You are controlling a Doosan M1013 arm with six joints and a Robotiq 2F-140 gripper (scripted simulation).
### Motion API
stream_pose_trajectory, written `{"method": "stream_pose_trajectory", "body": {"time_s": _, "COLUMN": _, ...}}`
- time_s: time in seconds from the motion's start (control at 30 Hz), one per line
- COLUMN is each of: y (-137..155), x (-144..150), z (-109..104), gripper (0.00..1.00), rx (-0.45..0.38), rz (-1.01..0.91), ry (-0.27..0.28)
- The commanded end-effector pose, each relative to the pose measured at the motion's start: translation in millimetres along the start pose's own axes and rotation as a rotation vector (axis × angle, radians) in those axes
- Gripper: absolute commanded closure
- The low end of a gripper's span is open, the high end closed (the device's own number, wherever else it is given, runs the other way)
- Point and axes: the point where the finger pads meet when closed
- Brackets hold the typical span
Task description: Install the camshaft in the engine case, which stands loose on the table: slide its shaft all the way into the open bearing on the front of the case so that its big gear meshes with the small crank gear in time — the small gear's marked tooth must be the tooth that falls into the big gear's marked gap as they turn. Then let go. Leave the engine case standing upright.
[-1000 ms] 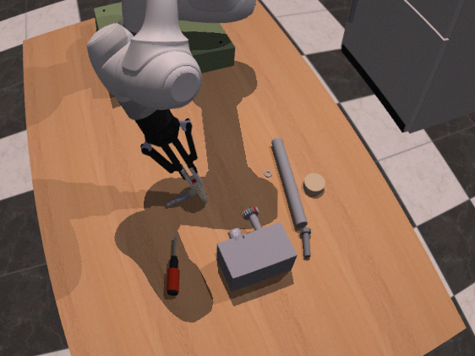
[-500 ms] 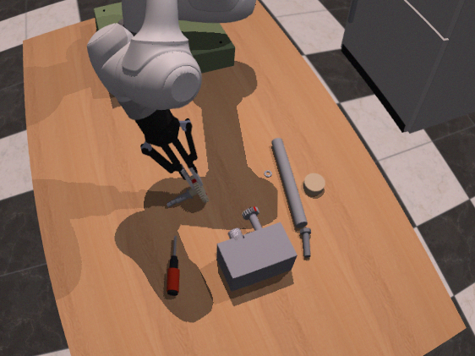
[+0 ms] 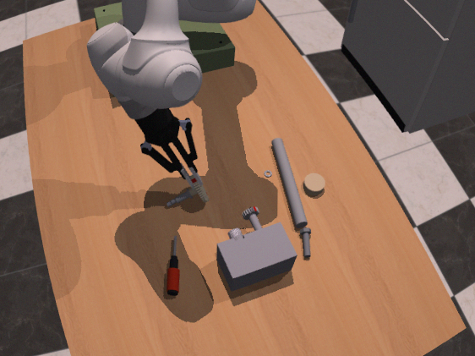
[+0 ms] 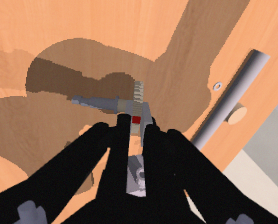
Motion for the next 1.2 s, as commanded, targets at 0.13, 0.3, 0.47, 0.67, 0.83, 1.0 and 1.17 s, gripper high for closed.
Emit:
{"method": "stream_pose_trajectory", "body": {"time_s": 0.13, "y": 2.0, "x": 2.1, "z": -5.6, "gripper": 0.95, "rx": 0.0, "rz": 0.0, "ry": 0.0}}
{"method": "stream_pose_trajectory", "body": {"time_s": 0.3, "y": 5.2, "x": 5.7, "z": -14.9, "gripper": 0.95, "rx": 0.0, "rz": 0.0, "ry": 0.0}}
{"method": "stream_pose_trajectory", "body": {"time_s": 0.47, "y": 9.3, "x": 10.3, "z": -27.1, "gripper": 0.95, "rx": 0.0, "rz": 0.0, "ry": 0.0}}
{"method": "stream_pose_trajectory", "body": {"time_s": 0.67, "y": 12.9, "x": 14.2, "z": -37.4, "gripper": 0.95, "rx": 0.0, "rz": 0.0, "ry": 0.0}}
{"method": "stream_pose_trajectory", "body": {"time_s": 0.83, "y": 16.8, "x": 18.5, "z": -48.9, "gripper": 0.95, "rx": 0.0, "rz": 0.0, "ry": 0.0}}
{"method": "stream_pose_trajectory", "body": {"time_s": 1.0, "y": 19.5, "x": 21.5, "z": -56.9, "gripper": 0.95, "rx": 0.0, "rz": 0.0, "ry": 0.0}}
{"method": "stream_pose_trajectory", "body": {"time_s": 1.17, "y": 20.4, "x": 22.5, "z": -59.5, "gripper": 0.95, "rx": 0.0, "rz": 0.0, "ry": 0.0}}
Point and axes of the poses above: the point where the finger pads meet when closed, its own z axis out along the fingers, its own x axis across the jaws, y = z × x, and after that the axes turned 1 degree about -z, right-handed
